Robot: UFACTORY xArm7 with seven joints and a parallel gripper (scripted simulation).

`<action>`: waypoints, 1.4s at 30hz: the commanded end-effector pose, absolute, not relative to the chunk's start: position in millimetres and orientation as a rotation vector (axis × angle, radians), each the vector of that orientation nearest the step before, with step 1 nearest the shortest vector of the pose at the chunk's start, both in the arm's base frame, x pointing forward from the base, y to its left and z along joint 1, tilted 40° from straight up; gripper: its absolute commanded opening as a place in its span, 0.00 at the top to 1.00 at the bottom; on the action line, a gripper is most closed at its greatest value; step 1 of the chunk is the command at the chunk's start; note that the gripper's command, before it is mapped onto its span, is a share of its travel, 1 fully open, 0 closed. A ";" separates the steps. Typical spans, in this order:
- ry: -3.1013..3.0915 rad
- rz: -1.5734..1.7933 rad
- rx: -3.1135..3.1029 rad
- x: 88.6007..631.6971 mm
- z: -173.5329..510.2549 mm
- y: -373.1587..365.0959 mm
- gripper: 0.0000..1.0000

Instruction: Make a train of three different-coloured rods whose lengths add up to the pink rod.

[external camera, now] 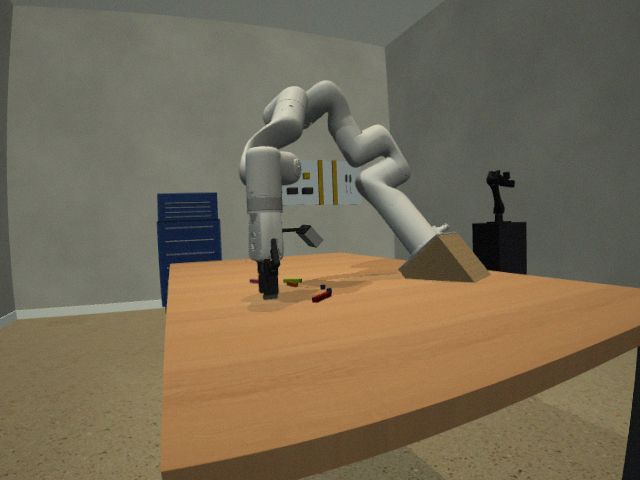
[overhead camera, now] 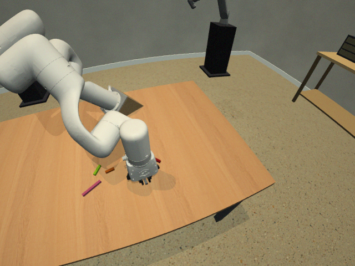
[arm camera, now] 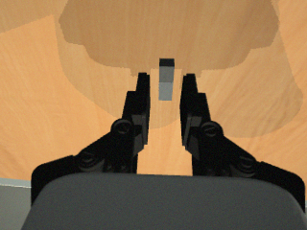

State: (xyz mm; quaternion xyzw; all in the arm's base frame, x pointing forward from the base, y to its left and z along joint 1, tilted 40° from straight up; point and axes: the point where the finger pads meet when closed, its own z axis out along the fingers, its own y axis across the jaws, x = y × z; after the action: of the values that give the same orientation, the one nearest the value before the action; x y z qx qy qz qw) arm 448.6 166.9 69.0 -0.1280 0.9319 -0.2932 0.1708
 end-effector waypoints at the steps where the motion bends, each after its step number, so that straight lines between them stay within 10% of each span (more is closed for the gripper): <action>1: 2.645 -0.828 -0.366 449.8 67.9 167.8 0.76; 42: 2.645 -0.828 -0.366 453.3 61.2 163.4 0.76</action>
State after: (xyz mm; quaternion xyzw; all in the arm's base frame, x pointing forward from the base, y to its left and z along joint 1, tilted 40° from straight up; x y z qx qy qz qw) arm 453.0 161.5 60.5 -0.1281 0.9319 -0.2931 0.1709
